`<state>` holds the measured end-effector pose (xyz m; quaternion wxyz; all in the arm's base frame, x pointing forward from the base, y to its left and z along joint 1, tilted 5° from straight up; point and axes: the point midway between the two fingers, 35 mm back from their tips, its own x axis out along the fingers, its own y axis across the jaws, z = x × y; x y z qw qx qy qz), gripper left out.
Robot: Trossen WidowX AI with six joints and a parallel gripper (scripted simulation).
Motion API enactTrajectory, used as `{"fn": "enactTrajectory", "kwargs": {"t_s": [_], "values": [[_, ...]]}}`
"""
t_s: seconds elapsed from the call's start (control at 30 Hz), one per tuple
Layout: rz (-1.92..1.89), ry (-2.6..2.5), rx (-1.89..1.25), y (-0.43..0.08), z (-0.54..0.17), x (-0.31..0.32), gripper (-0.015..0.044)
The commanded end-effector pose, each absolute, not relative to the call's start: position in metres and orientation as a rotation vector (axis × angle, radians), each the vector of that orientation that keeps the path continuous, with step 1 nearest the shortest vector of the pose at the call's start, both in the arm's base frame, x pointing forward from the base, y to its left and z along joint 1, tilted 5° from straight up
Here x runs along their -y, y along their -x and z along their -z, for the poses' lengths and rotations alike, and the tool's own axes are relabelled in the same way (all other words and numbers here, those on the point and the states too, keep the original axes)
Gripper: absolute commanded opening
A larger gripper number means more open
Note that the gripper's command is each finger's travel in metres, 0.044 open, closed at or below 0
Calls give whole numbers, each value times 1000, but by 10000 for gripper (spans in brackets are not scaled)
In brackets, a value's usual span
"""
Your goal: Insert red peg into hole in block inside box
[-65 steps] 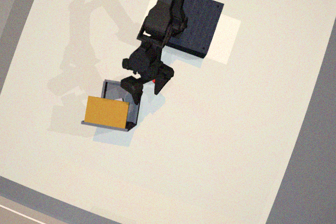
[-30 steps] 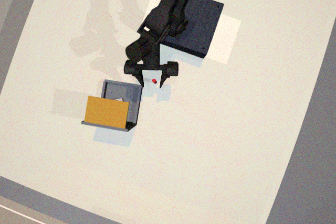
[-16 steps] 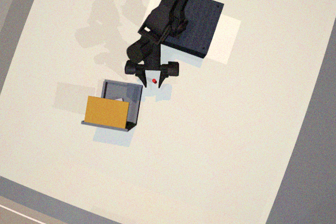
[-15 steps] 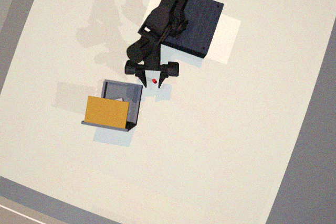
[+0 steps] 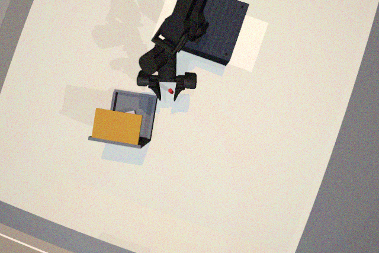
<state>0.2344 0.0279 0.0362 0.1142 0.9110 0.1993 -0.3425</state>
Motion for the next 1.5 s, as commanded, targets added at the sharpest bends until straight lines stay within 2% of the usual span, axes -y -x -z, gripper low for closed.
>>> {"fn": "enactTrajectory", "kwargs": {"t_s": [0.0, 1.23, 1.43, 1.47], "values": [[1013, -2666, -593, -233, -27, -28, 220], [1023, -2663, -596, -222, 17, -26, 220], [1023, -2667, -586, -224, 16, -25, 62], [1023, -2667, -586, -224, 16, -25, 56]]}}
